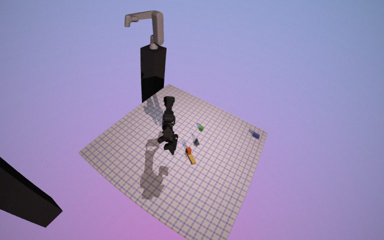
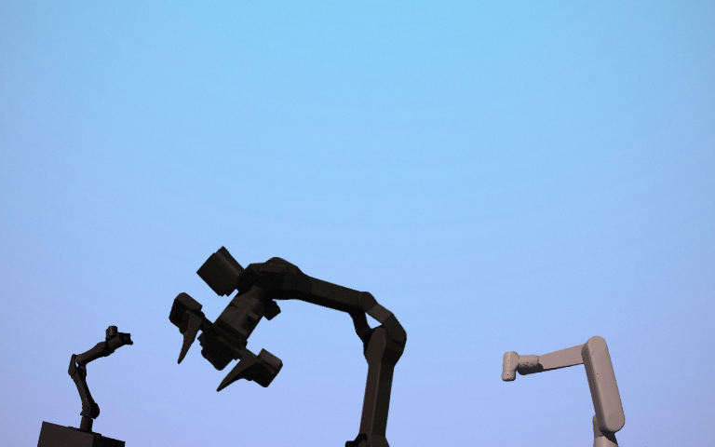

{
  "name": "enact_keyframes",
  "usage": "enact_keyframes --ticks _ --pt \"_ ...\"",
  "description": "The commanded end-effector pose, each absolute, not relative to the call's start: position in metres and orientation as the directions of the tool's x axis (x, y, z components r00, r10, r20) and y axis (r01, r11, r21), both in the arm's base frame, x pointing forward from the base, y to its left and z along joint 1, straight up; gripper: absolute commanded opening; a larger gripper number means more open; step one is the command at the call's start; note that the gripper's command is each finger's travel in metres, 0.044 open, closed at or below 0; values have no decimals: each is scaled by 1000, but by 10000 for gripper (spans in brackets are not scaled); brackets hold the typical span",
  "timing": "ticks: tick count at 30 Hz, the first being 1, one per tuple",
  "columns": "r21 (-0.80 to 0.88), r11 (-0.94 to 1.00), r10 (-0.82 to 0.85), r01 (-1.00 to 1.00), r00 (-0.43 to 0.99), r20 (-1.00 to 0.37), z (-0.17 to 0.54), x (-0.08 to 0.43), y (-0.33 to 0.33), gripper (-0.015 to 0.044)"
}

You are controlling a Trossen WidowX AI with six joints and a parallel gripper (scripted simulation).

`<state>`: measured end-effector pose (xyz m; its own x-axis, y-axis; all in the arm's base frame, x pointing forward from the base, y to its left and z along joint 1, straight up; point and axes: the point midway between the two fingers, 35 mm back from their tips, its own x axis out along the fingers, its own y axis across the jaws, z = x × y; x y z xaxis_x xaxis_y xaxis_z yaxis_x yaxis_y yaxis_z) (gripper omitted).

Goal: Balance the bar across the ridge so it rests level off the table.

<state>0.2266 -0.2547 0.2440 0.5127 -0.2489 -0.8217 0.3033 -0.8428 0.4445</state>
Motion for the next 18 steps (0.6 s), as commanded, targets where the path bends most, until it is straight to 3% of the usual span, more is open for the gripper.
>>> enact_keyframes --ticks 1,18 --pt "461 -765 -219 450 491 -843 237 239 -247 315" --pt "369 -258 -87 893 359 -929 206 280 -202 315"
